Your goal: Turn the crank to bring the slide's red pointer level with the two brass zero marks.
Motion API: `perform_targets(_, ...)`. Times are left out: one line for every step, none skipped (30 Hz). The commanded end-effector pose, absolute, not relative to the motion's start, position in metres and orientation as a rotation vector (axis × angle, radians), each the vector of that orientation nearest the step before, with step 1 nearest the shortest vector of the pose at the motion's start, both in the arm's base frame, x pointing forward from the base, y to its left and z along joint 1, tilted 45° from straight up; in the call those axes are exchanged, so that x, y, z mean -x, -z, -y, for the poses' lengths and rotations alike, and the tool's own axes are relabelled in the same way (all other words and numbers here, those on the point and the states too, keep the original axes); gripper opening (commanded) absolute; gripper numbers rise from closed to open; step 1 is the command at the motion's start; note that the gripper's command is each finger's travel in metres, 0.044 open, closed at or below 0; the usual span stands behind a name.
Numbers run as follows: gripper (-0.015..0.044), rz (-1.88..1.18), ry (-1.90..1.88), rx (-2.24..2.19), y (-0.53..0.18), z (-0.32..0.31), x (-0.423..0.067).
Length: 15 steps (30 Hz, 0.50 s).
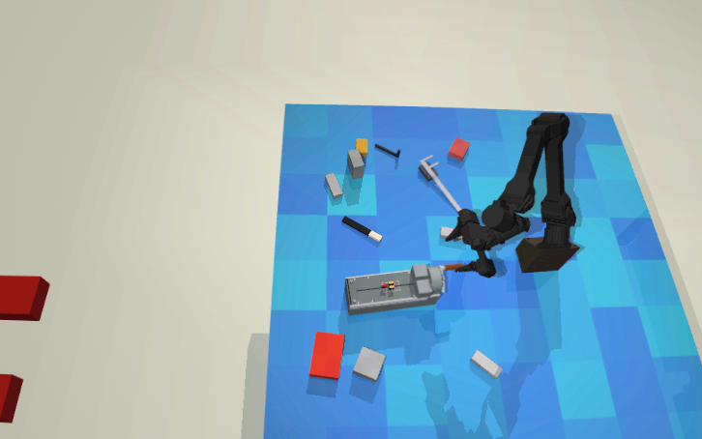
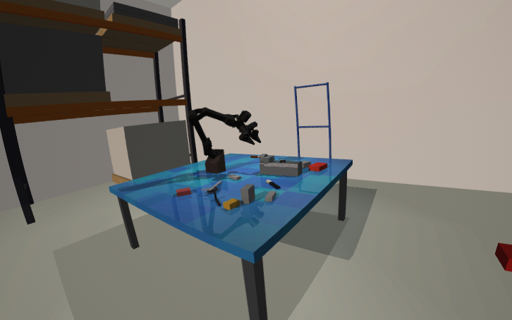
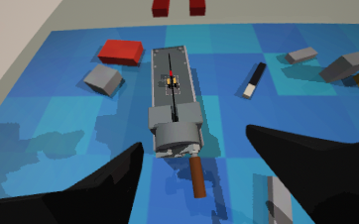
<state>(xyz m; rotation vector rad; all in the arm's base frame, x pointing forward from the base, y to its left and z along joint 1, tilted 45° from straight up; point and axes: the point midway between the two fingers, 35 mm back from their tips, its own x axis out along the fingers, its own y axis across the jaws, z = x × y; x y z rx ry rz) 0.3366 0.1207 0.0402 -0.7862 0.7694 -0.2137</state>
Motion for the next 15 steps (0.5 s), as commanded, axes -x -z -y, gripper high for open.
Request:
perform_targets(0.0440, -0.742, 0.234, 0.763, -0.041, -0.115, -0.323)
perform_targets(0.0440, -0.742, 0.234, 0.763, -0.041, -0.115, -0.323)
perform_targets(0.0440, -0.742, 0.234, 0.763, -0.041, -0.115, -0.323)
perform_targets(0.0440, -0.742, 0.234, 0.763, -0.041, -0.115, -0.323)
perform_targets(0.0440, -0.742, 0.234, 0.763, -0.041, -0.115, -0.323)
perform_targets(0.0440, -0.742, 0.234, 0.763, -0.039, -0.114, -0.323)
perform_targets(0.0440, -0.743, 0.234, 0.762, -0.036, -0.111, -0.324)
perform_targets(0.0440, -0.743, 0.234, 0.762, -0.033, -0.108, -0.324)
perform_targets(0.0440, -0.743, 0.234, 0.762, -0.030, -0.106, -0.324)
perform_targets(0.0440, -0.744, 0.234, 0.762, -0.026, -0.103, -0.325)
perform_targets(0.0440, -0.744, 0.234, 0.762, -0.023, -0.100, -0.325)
perform_targets(0.0440, -0.744, 0.234, 0.762, -0.020, -0.097, -0.325)
perform_targets(0.0440, -0.743, 0.234, 0.762, -0.017, -0.094, -0.325)
perform_targets(0.0440, -0.743, 0.234, 0.763, -0.014, -0.091, -0.325)
perform_targets(0.0440, -0.743, 0.235, 0.763, -0.012, -0.087, -0.325)
